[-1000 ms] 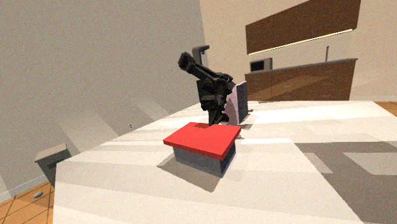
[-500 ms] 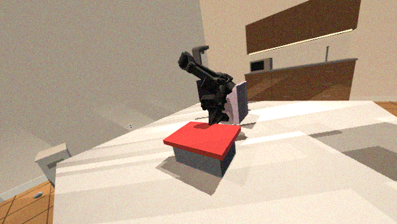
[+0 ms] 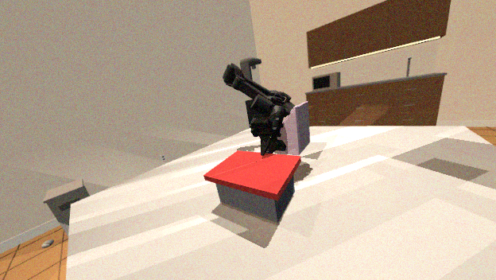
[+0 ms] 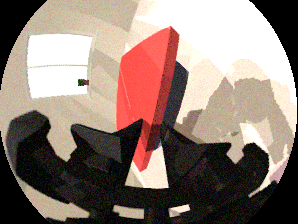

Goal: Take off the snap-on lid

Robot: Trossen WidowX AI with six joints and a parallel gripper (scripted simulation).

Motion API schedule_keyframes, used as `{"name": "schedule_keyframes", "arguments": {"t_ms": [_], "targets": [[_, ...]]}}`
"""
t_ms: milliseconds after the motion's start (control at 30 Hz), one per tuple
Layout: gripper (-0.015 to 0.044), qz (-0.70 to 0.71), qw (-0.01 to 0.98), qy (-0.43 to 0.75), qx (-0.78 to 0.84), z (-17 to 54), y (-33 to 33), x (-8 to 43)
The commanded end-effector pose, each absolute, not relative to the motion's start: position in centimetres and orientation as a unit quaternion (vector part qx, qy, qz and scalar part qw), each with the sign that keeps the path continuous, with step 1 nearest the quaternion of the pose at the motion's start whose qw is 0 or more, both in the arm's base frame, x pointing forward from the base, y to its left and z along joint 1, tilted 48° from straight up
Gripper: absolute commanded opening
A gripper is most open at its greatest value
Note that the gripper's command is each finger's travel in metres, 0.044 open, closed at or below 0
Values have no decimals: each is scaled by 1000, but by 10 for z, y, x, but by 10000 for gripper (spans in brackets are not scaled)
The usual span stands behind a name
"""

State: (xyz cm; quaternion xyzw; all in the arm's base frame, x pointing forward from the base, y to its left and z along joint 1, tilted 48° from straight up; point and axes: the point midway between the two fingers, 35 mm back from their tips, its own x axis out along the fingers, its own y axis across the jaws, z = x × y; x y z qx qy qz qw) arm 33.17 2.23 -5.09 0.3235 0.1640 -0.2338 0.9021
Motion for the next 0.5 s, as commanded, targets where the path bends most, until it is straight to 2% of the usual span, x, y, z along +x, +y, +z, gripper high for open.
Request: {"name": "schedule_keyframes", "arguments": {"t_ms": [0, 467], "targets": [[0, -232, 902, 163, 325, -49, 24, 331], [0, -232, 902, 163, 325, -47, 26, 331]]}}
